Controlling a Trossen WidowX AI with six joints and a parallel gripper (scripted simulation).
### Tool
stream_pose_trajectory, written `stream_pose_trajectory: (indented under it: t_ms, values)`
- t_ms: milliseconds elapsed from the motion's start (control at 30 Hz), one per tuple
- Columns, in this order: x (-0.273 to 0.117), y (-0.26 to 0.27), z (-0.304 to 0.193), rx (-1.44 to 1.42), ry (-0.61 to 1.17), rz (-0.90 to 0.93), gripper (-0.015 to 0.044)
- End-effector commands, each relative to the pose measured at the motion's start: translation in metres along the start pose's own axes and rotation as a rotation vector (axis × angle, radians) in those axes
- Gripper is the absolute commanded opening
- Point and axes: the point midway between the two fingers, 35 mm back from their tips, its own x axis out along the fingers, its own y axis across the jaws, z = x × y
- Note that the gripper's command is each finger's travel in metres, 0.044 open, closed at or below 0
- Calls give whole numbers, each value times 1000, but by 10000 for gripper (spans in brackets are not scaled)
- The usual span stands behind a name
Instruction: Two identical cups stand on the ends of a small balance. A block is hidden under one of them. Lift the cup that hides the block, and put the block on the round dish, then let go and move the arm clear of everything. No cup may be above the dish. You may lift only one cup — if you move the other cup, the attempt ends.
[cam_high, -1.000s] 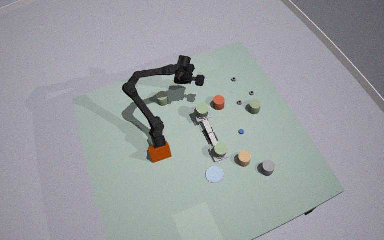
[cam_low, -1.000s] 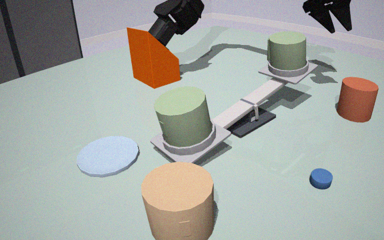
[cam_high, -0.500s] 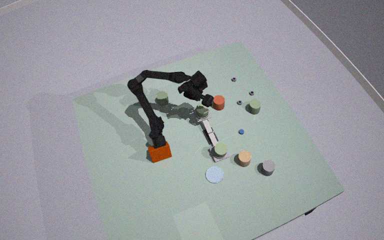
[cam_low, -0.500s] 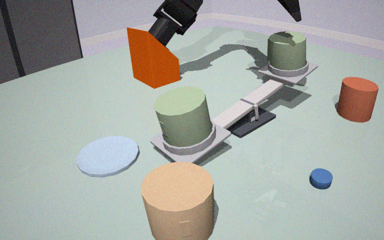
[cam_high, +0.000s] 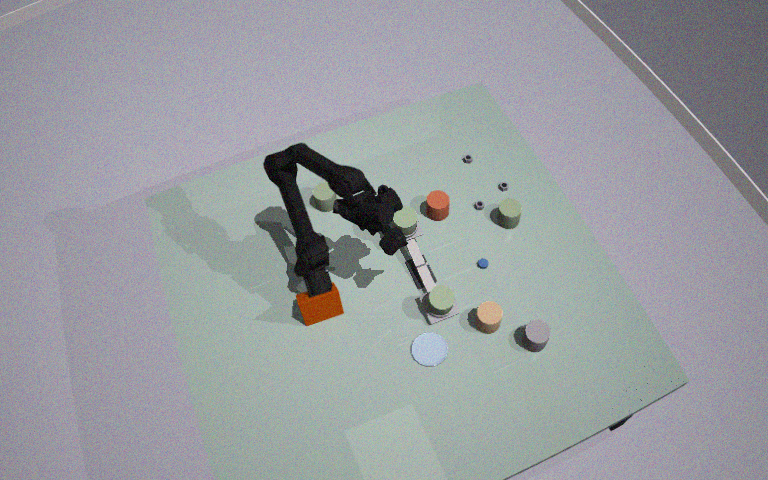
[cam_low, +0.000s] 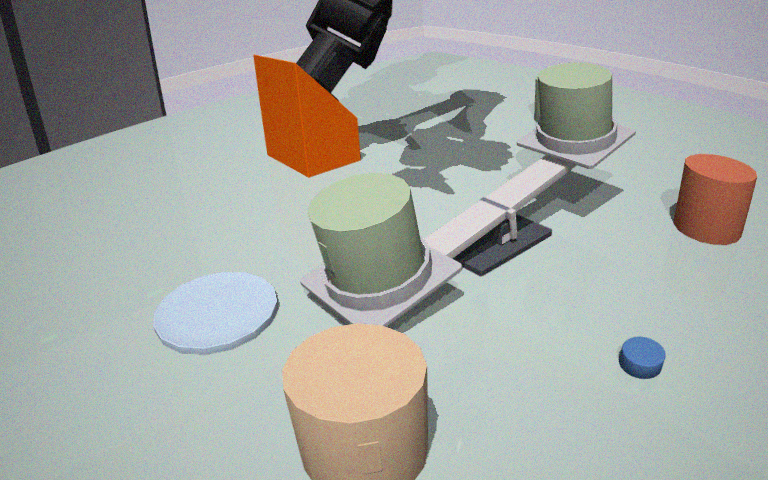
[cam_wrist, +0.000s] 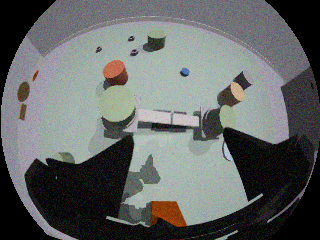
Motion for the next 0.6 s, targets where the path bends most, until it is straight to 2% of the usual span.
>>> stream_pose_trajectory:
  t_ms: [0, 167, 367, 567]
  values:
    - [-21, -12, -19, 108, -91, 19, 440]
    - [-36, -17, -30, 180, -172, 28, 440]
    - [-36, -17, -30, 175, -169, 29, 440]
    - [-29, -30, -24, 22, -95, 43, 440]
